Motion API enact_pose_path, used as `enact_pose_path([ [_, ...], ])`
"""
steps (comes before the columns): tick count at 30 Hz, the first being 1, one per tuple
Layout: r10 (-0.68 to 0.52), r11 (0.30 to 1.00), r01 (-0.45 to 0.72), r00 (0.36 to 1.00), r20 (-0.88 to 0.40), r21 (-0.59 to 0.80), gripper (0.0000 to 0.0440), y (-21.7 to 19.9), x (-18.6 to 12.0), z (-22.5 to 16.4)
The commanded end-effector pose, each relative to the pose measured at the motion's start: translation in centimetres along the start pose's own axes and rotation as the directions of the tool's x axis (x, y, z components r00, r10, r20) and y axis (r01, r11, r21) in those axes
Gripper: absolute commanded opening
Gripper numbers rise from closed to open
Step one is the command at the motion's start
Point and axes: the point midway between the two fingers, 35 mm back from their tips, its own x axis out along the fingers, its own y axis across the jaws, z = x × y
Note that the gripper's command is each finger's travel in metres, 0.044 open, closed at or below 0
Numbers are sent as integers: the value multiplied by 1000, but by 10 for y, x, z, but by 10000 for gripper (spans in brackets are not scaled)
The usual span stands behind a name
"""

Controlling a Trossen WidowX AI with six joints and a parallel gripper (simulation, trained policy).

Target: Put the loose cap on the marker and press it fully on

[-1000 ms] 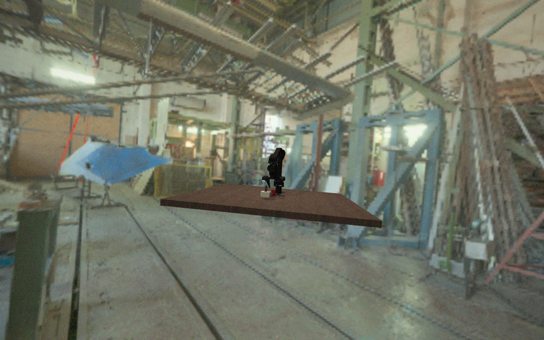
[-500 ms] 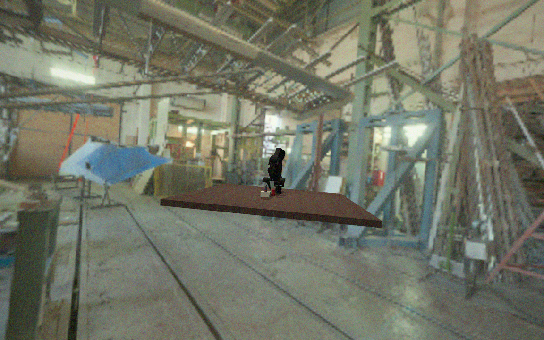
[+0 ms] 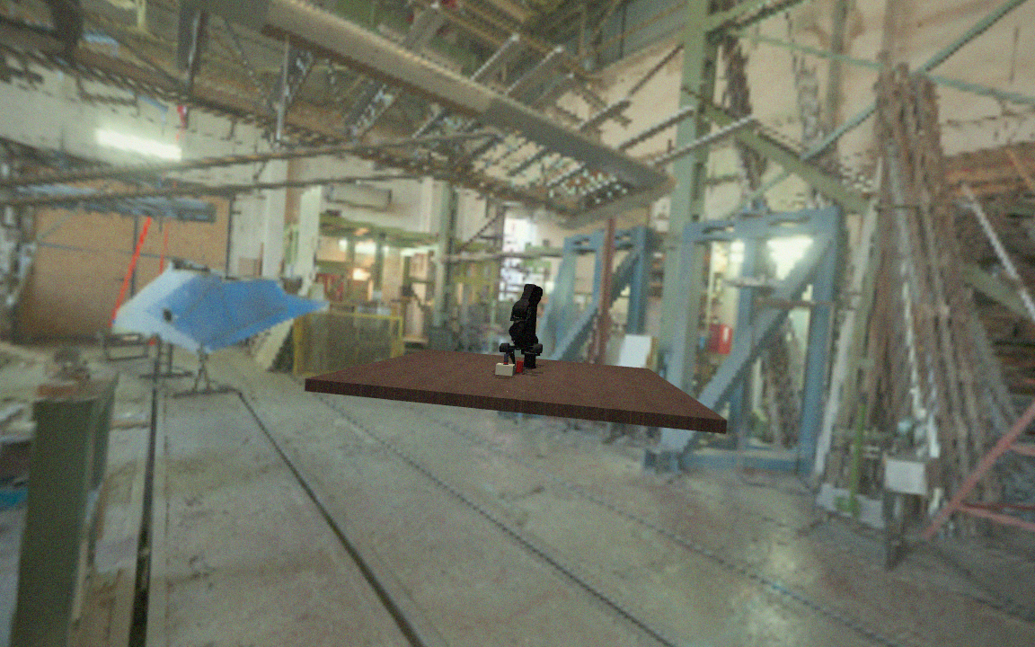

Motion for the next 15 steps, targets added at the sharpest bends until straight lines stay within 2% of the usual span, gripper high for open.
enact_pose_path([
  [1,10,1000,-9,1000,12,-15,254,2,7,2],
  [4,15,1000,-15,1000,9,-22,233,2,9,2],
  [6,19,999,-19,1000,6,-27,203,3,9,2],
  [11,34,999,-34,999,-19,-34,75,4,2,1],
  [15,50,998,-52,997,-65,-27,68,8,-10,-6],
])
